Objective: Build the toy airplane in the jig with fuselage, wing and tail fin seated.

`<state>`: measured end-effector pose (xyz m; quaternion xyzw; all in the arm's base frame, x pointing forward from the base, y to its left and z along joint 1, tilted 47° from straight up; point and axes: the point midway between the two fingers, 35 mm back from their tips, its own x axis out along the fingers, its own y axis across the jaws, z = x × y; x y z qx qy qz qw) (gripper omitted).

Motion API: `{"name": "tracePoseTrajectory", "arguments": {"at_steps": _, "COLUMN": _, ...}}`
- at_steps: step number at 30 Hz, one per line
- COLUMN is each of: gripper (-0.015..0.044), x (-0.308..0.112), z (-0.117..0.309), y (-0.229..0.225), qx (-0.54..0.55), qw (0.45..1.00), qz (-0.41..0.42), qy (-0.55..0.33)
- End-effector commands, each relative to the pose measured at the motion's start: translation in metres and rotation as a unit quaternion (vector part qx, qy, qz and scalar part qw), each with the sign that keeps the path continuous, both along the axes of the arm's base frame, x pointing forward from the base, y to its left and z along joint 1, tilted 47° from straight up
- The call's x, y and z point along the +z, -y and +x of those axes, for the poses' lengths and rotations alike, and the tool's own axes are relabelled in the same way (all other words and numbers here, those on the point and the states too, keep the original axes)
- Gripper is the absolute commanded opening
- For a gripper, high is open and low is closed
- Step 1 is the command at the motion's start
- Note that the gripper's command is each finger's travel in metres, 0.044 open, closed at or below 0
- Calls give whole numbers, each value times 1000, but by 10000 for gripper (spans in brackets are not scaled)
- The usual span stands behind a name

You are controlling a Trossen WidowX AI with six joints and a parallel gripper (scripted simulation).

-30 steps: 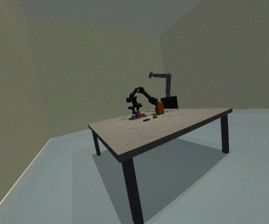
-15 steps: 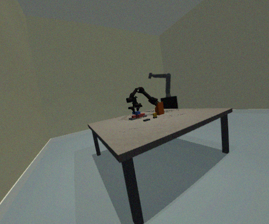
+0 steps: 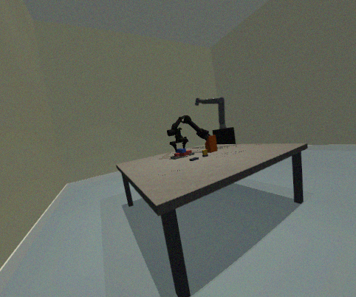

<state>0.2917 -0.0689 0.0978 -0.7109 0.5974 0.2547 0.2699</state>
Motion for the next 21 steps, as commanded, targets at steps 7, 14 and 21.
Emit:
{"name": "tracePoseTrajectory", "arguments": {"at_steps": 7, "gripper": 440, "x": 32, "z": -4, "y": -38, "qx": 0, "qw": 1000, "qz": 4, "qy": -3}}
{"name": "tracePoseTrajectory", "arguments": {"at_steps": 14, "gripper": 440, "x": 57, "z": -10, "y": -63, "qx": 0, "qw": 1000, "qz": 0, "qy": -3}}
{"name": "tracePoseTrajectory", "arguments": {"at_steps": 21, "gripper": 440, "x": 57, "z": -10, "y": -63, "qx": -153, "qw": 975, "qz": 35, "qy": 155}}
